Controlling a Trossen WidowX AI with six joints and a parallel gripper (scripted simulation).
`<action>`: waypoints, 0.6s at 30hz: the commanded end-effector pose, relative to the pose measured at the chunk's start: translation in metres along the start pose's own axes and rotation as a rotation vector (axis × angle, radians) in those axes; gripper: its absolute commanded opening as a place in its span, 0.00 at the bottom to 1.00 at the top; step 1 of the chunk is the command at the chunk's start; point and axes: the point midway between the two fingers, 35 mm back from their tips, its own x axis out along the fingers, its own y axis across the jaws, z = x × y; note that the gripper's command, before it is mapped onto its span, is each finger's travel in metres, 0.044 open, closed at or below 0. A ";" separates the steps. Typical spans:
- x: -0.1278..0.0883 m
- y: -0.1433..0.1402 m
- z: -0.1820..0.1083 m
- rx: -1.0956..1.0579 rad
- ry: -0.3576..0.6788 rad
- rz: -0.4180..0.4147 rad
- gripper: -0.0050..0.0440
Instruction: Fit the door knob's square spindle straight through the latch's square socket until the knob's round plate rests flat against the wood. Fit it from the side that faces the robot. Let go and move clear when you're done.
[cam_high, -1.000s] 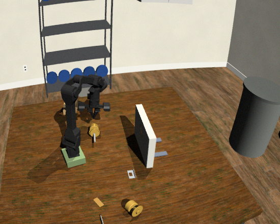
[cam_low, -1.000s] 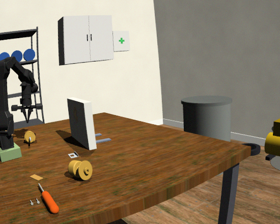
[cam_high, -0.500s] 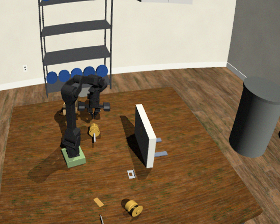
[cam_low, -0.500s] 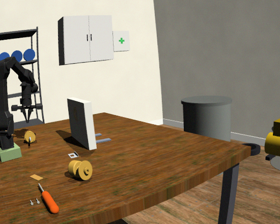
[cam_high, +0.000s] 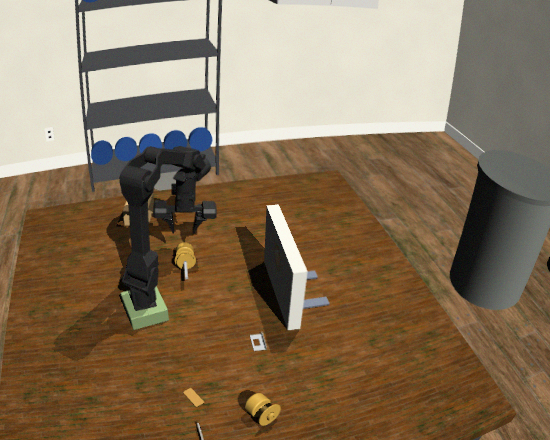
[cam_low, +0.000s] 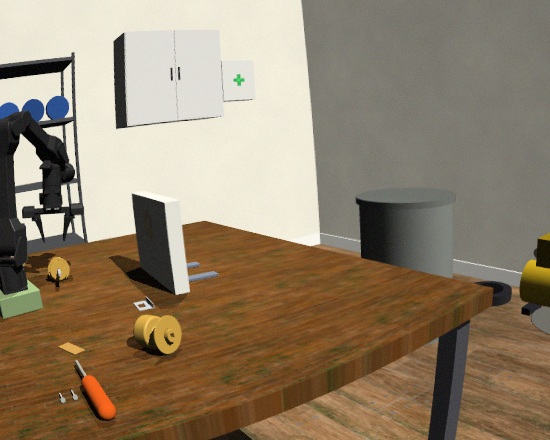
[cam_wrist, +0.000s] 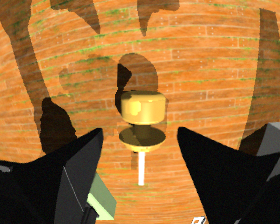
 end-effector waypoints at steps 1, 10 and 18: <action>0.001 0.001 -0.005 0.011 0.009 -0.006 0.89; 0.007 0.000 -0.001 0.011 0.009 -0.006 1.00; 0.020 -0.001 -0.001 0.011 0.009 -0.006 1.00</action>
